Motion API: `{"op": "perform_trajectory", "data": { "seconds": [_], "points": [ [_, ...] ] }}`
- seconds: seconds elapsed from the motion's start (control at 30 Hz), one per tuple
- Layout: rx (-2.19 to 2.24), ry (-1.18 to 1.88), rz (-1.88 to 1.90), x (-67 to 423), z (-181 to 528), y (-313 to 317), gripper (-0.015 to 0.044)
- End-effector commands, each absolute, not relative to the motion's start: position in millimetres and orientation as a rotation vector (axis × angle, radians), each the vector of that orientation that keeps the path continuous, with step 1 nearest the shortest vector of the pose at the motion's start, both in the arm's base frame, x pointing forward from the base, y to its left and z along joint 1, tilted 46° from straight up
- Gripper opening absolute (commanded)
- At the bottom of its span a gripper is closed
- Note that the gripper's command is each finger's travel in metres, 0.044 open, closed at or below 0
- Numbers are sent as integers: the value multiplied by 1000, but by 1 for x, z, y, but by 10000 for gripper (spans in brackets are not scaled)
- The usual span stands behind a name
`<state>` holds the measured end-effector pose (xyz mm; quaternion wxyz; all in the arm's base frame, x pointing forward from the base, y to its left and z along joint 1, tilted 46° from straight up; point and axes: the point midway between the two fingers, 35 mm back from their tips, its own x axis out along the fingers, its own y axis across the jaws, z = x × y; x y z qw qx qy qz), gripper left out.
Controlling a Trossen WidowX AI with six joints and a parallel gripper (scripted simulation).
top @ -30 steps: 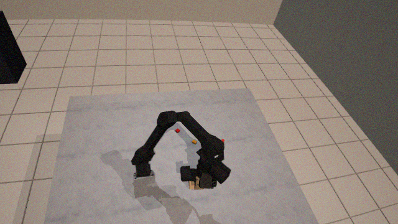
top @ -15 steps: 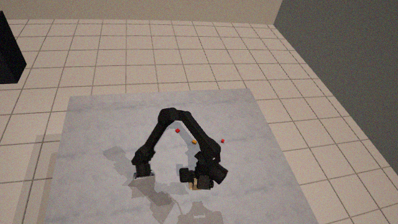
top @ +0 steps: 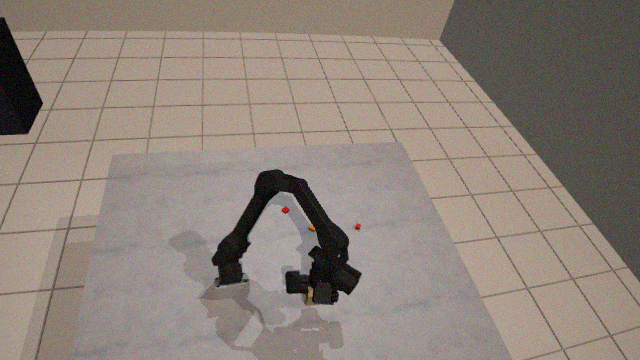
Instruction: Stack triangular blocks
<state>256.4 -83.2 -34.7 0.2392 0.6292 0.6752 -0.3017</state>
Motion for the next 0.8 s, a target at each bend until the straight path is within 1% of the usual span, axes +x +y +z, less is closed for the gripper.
{"op": "perform_trajectory", "data": {
  "seconds": [0.0, 0.77],
  "points": [
    [1732, 1830, -826, 256, -34, -80, 0],
    [1744, 1821, -833, 256, -33, -80, 0]
  ]
}}
